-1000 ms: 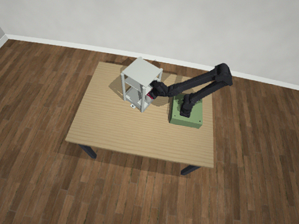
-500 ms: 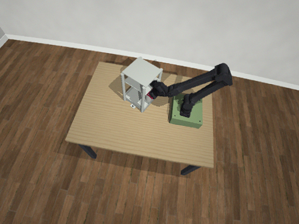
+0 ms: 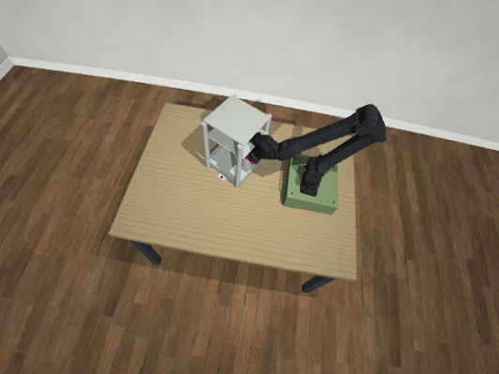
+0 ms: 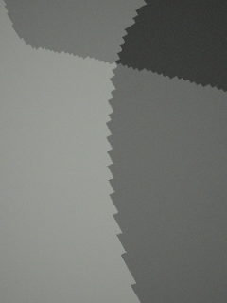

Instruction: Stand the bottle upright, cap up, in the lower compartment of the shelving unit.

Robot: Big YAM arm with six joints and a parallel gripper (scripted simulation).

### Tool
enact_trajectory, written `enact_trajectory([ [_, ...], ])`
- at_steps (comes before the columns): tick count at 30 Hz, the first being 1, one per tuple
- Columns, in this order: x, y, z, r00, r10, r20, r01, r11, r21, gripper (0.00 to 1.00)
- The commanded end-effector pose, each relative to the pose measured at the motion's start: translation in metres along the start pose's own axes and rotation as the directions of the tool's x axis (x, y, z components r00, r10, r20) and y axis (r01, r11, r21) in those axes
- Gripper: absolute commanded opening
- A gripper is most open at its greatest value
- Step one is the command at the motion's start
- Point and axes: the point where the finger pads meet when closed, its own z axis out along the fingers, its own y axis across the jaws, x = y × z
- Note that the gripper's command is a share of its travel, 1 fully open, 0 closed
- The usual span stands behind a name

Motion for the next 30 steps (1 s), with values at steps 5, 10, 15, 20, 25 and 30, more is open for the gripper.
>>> enact_trajectory([
  [5,-0.0583,0.0077,0.0076,0.994,0.031,0.108,-0.030,0.999,-0.013,0.41],
  [10,-0.0583,0.0076,0.0076,0.994,0.031,0.108,-0.030,0.999,-0.013,0.41],
  [15,-0.0583,0.0076,0.0076,0.994,0.031,0.108,-0.030,0.999,-0.013,0.41],
  [20,-0.0583,0.0076,0.0077,0.994,0.032,0.108,-0.030,0.999,-0.013,0.41],
  [25,-0.0548,0.0076,0.0104,0.994,0.031,0.108,-0.030,0.999,-0.013,0.41],
  [30,-0.0512,0.0077,0.0131,0.994,0.031,0.107,-0.030,0.999,-0.013,0.41],
])
